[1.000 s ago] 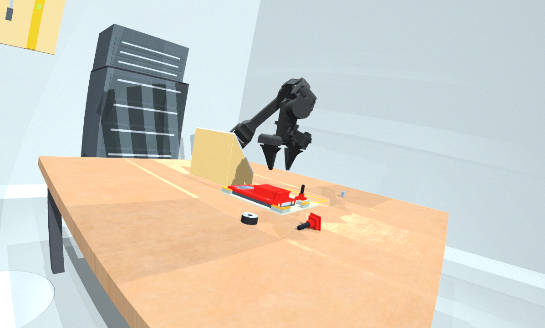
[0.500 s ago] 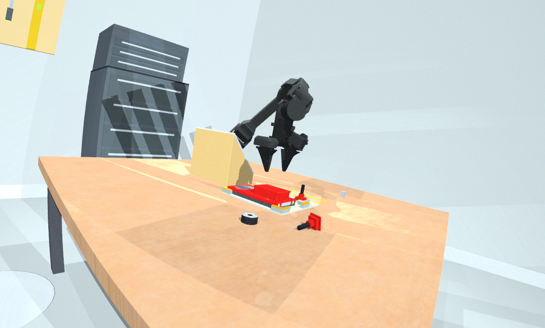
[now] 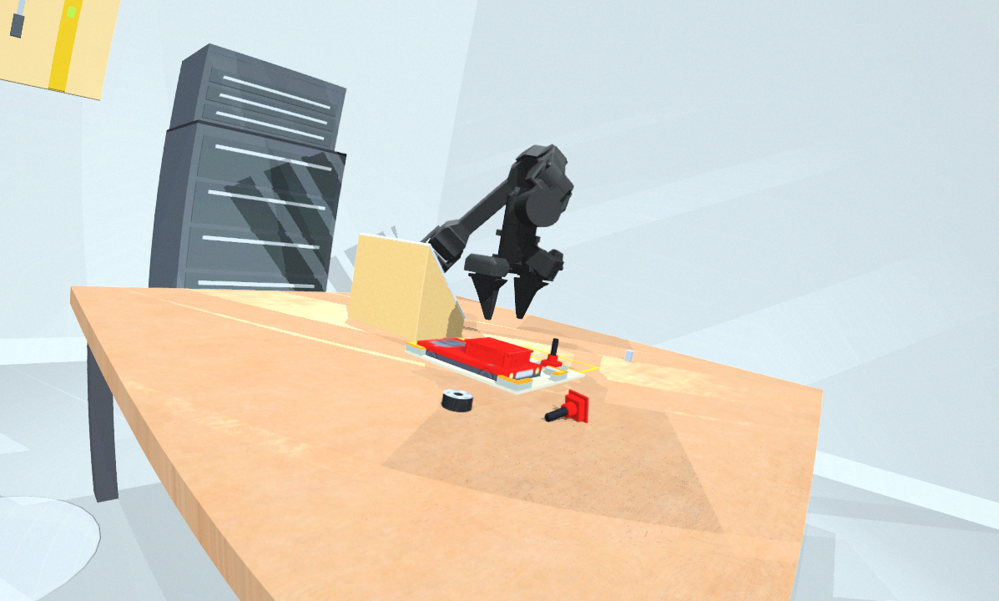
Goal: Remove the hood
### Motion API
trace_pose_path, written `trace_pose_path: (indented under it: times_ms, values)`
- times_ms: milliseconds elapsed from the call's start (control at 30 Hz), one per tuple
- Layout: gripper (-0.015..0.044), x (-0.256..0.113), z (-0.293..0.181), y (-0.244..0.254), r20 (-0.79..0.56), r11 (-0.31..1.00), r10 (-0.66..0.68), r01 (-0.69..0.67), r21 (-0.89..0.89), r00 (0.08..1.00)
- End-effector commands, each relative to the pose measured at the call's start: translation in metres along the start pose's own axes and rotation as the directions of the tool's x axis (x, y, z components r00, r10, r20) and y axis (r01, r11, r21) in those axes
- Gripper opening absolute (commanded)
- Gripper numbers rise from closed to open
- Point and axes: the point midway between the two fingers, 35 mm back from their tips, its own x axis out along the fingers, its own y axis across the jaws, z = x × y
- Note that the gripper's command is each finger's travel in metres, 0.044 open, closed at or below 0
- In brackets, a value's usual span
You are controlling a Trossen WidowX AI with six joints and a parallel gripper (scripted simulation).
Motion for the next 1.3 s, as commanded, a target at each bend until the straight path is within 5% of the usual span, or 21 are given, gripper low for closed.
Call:
trace_pose_path:
  times_ms: [0, 1267]
  values:
    - [0.0440, 0.005, -0.002, 0.000, -0.003, 1.000, 0.007, -0.007, 0.009, 1.000]
    - [0.0440, 0.026, -0.002, 0.002, -0.003, 1.000, 0.008, -0.008, 0.009, 1.000]
